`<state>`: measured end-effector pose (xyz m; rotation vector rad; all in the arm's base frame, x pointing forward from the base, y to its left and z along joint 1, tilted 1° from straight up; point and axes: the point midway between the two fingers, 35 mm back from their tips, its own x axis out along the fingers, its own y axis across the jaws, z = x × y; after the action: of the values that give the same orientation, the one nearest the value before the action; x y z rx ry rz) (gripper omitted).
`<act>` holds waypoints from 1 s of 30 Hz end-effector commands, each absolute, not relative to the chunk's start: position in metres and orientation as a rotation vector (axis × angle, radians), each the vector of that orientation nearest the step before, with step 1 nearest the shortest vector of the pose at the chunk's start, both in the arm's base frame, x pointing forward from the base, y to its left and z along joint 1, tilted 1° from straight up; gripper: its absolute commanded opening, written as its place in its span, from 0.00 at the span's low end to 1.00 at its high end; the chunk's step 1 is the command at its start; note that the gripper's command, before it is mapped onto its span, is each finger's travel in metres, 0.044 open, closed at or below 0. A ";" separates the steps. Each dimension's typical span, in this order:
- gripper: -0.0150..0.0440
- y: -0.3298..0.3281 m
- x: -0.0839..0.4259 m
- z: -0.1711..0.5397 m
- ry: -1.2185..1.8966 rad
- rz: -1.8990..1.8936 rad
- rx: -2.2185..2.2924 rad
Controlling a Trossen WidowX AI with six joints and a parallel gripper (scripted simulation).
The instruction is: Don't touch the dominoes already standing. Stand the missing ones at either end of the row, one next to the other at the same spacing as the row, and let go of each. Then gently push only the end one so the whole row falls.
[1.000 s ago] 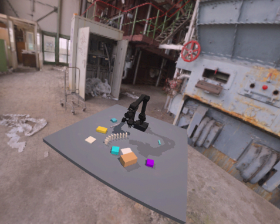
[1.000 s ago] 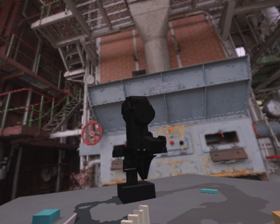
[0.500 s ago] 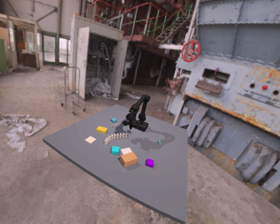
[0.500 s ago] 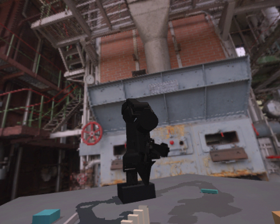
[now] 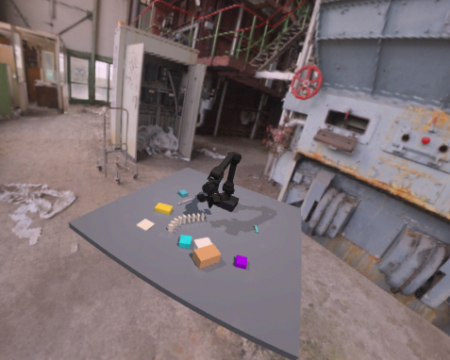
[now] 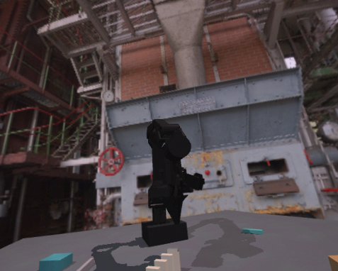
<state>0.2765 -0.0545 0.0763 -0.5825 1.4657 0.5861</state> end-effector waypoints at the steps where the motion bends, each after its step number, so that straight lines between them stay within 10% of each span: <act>1: 0.25 -0.055 0.277 0.076 1.463 0.587 -0.588; 30: 0.25 -0.054 0.278 -0.004 1.463 0.587 -0.588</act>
<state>0.2837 -0.0554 0.0210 -0.5912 1.4493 0.5778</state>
